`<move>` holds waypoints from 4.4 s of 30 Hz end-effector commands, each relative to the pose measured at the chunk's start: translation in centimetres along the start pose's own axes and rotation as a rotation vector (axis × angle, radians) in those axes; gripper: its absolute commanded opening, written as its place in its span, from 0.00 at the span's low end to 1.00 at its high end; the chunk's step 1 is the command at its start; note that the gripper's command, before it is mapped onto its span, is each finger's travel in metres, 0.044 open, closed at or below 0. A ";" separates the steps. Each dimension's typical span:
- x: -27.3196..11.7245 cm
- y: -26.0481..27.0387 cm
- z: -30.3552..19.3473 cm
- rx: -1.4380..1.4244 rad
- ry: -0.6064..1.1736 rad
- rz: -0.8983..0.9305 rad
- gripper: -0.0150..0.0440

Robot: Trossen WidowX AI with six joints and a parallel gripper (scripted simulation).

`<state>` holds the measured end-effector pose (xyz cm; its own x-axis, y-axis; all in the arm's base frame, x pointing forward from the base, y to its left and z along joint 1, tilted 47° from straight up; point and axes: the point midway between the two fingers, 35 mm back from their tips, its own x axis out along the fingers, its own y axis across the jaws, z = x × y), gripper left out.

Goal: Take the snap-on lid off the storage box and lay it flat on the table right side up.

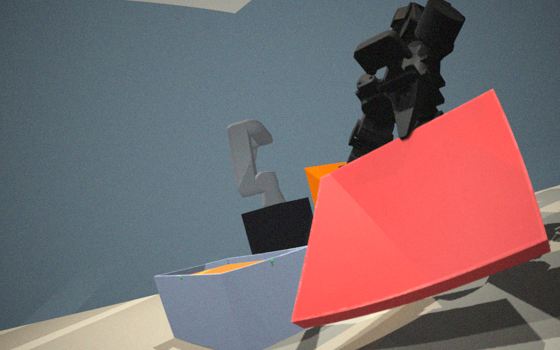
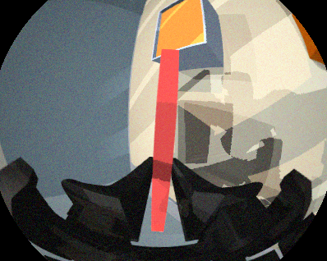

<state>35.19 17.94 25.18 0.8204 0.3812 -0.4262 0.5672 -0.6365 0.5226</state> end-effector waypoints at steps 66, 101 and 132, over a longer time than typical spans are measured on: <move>3.6 -4.0 0.1 0.009 -0.003 0.008 0.25; 5.4 -6.2 0.1 0.011 -0.003 0.008 0.25; 7.0 -8.1 0.1 0.012 -0.002 0.007 0.25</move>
<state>36.51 25.00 19.97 0.8497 0.3654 -0.3802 0.5240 -0.6656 0.5314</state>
